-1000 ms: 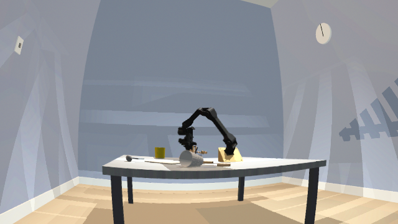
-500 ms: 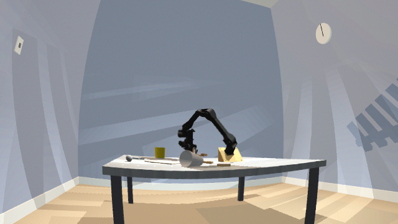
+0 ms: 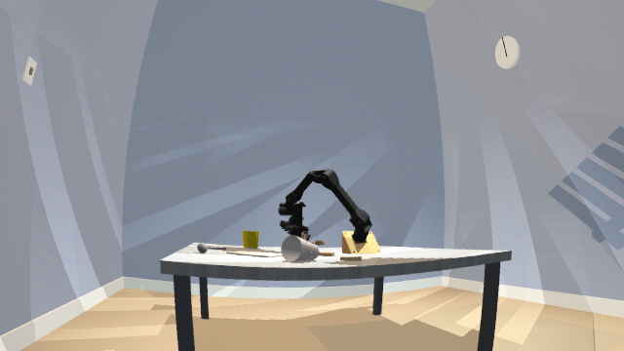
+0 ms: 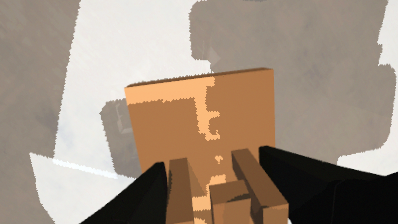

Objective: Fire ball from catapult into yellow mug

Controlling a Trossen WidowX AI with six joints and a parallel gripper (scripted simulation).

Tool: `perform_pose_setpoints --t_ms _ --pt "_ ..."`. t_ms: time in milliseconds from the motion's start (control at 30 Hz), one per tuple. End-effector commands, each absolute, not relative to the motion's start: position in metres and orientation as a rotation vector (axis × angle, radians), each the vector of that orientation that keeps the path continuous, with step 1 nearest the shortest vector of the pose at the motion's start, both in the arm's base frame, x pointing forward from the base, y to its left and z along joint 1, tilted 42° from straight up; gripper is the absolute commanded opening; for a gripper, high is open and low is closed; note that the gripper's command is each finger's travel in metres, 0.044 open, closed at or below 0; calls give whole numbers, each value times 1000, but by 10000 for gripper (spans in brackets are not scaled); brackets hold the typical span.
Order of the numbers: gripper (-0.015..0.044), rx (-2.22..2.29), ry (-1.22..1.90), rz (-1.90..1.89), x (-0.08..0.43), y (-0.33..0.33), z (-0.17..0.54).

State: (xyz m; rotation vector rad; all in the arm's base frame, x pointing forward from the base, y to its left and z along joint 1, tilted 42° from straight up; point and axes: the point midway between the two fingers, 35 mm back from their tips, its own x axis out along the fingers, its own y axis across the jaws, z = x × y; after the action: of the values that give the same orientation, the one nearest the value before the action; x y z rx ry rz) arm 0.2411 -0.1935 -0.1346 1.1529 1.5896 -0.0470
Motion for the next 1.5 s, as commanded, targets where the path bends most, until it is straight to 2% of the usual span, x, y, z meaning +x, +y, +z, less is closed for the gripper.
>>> perform_pose_setpoints --t_ms 0,133,333,700,867,1467 --pt "341 1150 1589 -46 241 -194 -134" --pt "440 1150 1589 -49 241 -211 -117" --pt "440 1151 1591 -51 231 -258 -58" --pt "440 1163 1589 -52 229 -254 -61" --pt "440 1163 1588 -50 233 -225 -95" --pt "440 1163 1588 -50 236 -213 -111"
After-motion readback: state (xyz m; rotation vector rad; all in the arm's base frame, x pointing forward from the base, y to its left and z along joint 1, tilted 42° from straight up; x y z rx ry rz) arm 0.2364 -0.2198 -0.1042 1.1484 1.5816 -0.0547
